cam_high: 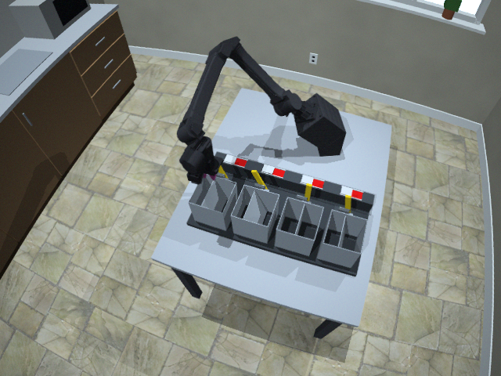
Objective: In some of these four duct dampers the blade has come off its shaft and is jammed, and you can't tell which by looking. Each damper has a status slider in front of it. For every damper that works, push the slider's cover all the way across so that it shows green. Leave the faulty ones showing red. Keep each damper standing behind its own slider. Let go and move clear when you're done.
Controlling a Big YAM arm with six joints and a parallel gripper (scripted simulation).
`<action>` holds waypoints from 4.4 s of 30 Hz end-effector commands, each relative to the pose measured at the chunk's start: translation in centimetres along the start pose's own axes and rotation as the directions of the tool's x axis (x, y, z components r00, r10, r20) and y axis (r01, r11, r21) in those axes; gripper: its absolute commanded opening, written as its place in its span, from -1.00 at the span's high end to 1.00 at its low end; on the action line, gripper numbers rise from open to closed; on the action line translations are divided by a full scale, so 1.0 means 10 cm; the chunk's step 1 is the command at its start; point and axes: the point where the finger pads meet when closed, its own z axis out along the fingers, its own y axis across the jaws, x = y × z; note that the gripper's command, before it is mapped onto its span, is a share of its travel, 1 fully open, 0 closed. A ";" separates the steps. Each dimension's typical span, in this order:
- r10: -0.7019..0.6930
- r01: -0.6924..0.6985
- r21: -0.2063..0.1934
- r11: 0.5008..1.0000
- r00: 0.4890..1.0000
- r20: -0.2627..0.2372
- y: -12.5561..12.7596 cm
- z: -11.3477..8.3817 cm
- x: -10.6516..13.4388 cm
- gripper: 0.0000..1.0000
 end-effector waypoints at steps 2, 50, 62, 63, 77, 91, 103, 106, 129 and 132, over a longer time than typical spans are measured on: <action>0.028 -0.028 0.009 1.000 0.999 -0.016 -0.07 0.05 -0.03 0.28; -0.013 0.013 -0.012 1.000 1.000 -0.025 0.99 0.05 -0.08 0.28; 0.017 -0.017 -0.009 1.000 1.000 0.004 1.84 -0.10 -0.14 0.28; 0.044 -0.044 0.002 0.999 0.999 -0.018 1.71 0.01 -0.13 0.28; 0.022 -0.022 0.007 1.000 0.999 -0.037 1.78 0.09 -0.01 0.28; 0.026 -0.026 0.006 1.000 0.999 -0.034 1.76 0.07 -0.01 0.28; 0.026 -0.026 0.006 1.000 0.999 -0.034 1.76 0.07 -0.01 0.28; 0.026 -0.026 0.006 1.000 0.999 -0.034 1.76 0.07 -0.01 0.28; 0.026 -0.028 -0.263 0.965 1.000 -0.011 1.32 0.23 0.82 0.28; 0.024 -0.026 -0.365 0.930 1.000 -0.012 1.14 0.32 1.17 0.28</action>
